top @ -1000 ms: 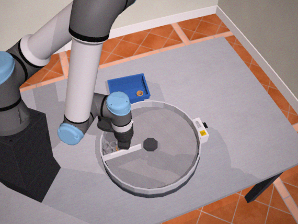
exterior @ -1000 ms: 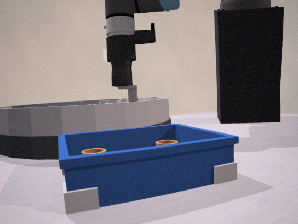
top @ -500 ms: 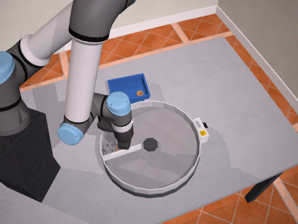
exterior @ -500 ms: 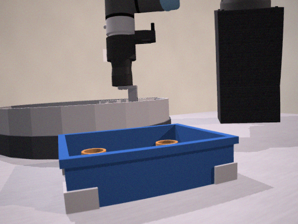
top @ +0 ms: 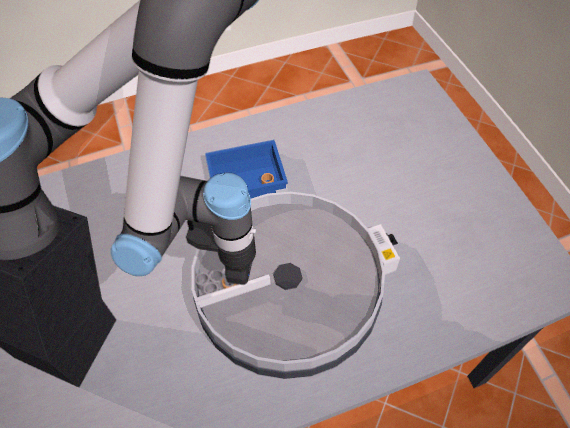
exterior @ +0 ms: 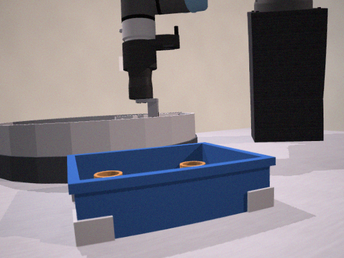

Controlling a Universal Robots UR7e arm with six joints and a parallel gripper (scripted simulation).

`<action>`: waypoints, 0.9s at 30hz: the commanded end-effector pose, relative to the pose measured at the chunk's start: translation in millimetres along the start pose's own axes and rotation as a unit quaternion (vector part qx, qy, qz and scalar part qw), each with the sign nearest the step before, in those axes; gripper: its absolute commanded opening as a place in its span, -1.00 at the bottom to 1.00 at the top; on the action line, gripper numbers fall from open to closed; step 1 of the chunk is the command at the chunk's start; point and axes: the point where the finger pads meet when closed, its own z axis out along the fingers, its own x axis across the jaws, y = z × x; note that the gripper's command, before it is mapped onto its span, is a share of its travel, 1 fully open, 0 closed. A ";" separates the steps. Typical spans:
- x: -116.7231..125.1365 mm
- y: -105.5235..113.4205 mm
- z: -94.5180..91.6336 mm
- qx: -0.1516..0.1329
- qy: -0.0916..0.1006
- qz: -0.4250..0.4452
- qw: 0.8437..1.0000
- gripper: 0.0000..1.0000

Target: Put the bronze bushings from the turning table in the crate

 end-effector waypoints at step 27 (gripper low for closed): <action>0.1 0.6 -15.2 -0.001 0.000 0.000 1.000 -1.00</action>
